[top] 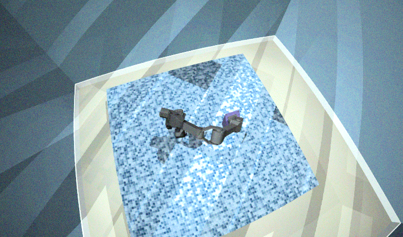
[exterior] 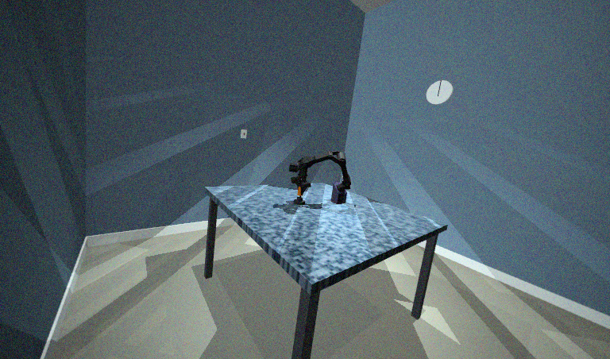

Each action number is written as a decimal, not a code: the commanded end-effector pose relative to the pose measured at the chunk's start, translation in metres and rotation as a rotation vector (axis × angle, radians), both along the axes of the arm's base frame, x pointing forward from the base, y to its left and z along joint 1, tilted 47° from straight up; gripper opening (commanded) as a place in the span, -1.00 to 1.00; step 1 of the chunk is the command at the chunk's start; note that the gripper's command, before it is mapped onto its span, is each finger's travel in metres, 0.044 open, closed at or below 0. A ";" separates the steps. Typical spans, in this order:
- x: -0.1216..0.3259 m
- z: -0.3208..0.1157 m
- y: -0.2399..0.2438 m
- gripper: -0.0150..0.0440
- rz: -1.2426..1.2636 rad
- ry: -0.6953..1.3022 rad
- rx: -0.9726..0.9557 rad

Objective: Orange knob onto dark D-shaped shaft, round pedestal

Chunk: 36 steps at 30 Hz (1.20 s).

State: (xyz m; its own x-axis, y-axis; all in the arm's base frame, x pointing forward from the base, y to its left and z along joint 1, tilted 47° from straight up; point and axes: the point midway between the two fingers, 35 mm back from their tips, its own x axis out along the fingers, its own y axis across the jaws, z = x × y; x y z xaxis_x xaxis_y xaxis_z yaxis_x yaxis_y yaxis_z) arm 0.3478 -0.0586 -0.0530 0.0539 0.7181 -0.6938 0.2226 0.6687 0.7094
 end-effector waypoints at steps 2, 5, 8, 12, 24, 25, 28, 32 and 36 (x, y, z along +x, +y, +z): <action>0.000 0.001 -0.001 -0.49 -0.005 0.003 -0.001; -0.001 0.000 0.000 -0.49 -0.005 0.004 -0.001; -0.001 -0.001 0.001 -0.49 -0.005 0.003 -0.001; -0.001 -0.001 0.002 -0.49 -0.005 0.003 -0.001; 0.000 -0.002 0.002 -0.49 -0.005 0.003 -0.001; 0.000 -0.002 0.002 -0.49 -0.005 0.003 -0.001; 0.000 -0.002 0.002 -0.49 -0.005 0.003 -0.001; 0.000 -0.002 0.002 -0.49 -0.005 0.003 -0.001; 0.000 0.002 0.000 -0.49 -0.005 0.003 -0.001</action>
